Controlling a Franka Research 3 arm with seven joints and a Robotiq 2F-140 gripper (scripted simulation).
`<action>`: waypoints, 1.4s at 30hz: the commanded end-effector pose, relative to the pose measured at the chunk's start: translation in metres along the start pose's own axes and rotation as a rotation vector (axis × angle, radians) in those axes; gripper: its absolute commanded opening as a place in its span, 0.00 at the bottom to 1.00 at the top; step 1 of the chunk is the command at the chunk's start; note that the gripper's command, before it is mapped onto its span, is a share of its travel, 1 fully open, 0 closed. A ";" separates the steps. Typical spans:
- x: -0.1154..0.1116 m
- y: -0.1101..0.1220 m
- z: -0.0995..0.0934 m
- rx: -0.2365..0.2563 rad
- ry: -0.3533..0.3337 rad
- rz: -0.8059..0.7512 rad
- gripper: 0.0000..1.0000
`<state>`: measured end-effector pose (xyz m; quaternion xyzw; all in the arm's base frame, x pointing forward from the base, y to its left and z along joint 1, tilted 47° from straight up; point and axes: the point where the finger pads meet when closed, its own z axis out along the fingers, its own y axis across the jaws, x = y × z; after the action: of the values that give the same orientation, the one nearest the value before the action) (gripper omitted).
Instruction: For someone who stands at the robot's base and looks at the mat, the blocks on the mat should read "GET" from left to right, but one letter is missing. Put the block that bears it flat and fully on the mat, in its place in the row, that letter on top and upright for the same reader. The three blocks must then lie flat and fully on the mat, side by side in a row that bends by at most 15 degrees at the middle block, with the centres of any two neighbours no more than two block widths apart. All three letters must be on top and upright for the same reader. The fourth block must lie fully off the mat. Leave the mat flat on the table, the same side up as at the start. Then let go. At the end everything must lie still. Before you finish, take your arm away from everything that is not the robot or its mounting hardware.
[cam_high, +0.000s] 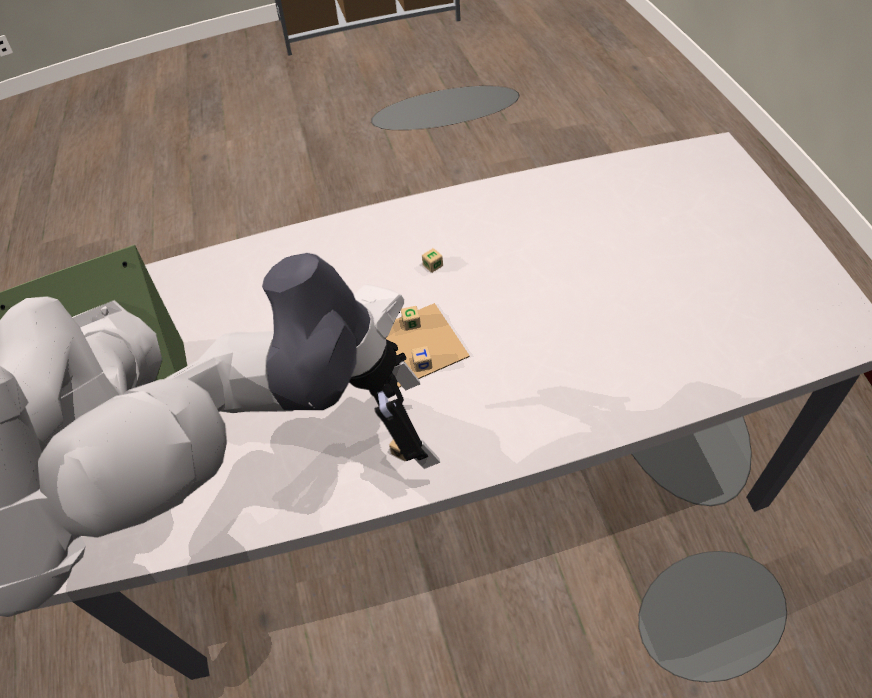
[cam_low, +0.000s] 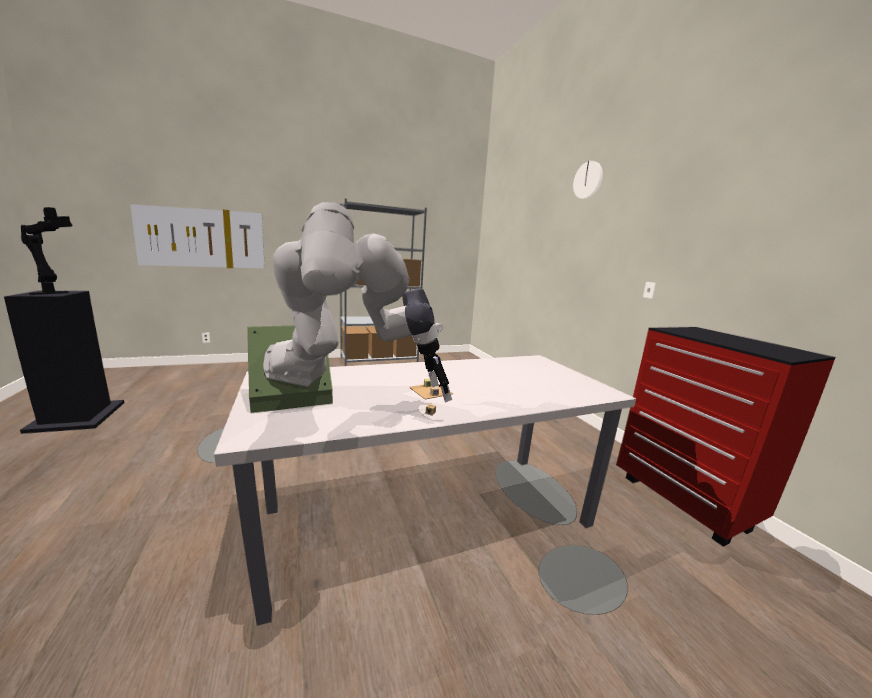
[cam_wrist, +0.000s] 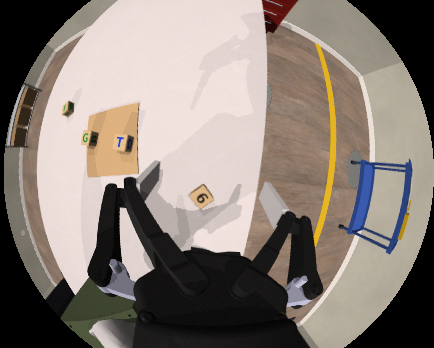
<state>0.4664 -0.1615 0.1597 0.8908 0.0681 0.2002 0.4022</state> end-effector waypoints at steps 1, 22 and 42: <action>0.017 -0.001 0.004 -0.028 -0.026 0.134 1.00; 0.099 -0.051 0.009 -0.096 -0.068 0.425 1.00; 0.149 -0.156 0.000 -0.123 -0.116 0.699 1.00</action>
<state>0.6094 -0.0268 0.0988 0.8597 -0.2179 0.2655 0.3780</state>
